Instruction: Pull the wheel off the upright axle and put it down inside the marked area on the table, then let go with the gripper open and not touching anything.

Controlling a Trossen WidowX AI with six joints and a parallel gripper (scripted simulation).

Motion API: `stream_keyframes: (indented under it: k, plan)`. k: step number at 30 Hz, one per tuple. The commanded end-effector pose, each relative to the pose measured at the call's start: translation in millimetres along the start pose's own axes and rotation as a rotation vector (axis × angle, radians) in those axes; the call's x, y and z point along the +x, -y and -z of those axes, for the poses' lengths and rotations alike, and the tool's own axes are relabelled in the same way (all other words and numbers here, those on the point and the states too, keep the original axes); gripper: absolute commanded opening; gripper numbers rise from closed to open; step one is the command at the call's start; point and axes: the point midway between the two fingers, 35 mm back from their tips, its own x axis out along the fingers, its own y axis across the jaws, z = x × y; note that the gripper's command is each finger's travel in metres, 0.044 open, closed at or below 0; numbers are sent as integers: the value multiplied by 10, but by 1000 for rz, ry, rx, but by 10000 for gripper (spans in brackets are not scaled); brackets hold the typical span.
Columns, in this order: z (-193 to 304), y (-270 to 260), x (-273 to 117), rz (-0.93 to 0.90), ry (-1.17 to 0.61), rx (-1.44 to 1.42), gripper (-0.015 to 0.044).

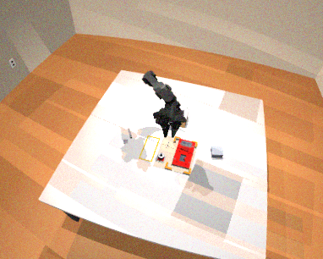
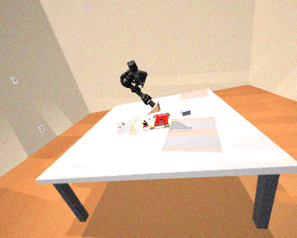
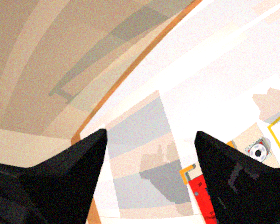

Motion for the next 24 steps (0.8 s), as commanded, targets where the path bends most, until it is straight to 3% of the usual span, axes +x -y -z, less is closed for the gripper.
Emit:
stream_keyframes:
  k: [1,14,24]
  plan:
    - [180,421,409,206,-177,-247,300]
    - [523,1575,822,561,-758,-703,300]
    - [534,1631,825,572,-793,-721,300]
